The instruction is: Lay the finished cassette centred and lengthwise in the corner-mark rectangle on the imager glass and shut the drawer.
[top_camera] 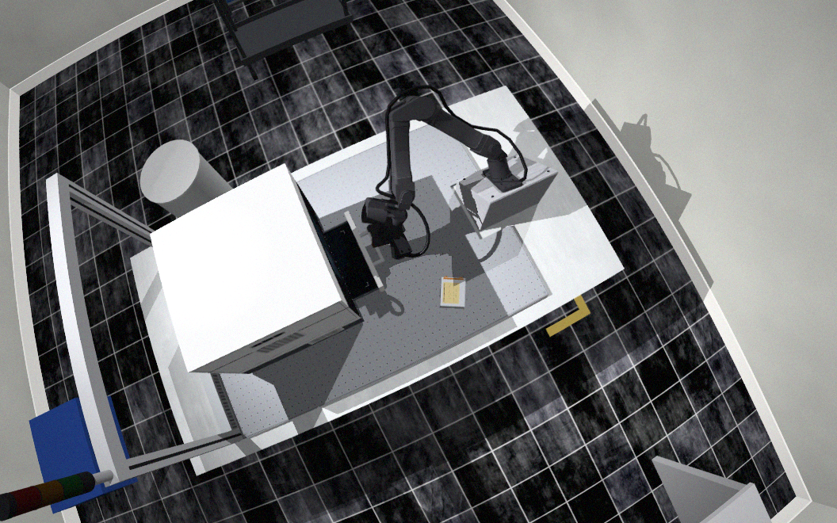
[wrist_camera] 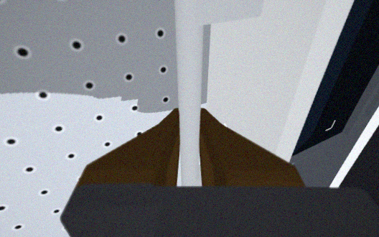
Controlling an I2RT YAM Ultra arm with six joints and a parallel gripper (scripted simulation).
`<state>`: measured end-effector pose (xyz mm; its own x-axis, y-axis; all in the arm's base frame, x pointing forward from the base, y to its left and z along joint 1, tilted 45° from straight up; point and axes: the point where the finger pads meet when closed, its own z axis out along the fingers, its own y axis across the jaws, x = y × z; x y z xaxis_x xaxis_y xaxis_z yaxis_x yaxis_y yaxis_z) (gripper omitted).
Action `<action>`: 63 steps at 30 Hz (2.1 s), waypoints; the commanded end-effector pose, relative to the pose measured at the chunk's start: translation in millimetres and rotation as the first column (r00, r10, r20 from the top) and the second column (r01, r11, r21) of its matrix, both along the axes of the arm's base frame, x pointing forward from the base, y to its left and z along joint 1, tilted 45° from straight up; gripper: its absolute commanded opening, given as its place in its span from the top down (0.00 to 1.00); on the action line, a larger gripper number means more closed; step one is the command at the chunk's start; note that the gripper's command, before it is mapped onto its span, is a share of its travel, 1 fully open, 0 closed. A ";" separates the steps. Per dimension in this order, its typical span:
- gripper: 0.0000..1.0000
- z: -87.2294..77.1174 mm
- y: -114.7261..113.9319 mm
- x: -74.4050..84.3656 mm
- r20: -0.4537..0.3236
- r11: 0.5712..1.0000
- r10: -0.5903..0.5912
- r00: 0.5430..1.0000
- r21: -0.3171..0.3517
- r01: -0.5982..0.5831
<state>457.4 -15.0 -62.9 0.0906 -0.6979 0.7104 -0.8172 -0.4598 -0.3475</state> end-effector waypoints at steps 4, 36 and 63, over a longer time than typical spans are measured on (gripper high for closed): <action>1.00 0.0 3.9 -19.0 -0.026 1.000 -0.005 1.000 -0.007 0.005; 1.00 -10.5 3.6 -31.2 -0.051 1.000 0.004 0.999 0.002 -0.004; 1.00 0.3 0.0 -42.1 -0.118 0.995 -0.101 0.988 -0.028 0.099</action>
<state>437.8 -18.2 -63.2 0.0823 -0.7000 0.7094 -0.8728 -0.3943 -0.2878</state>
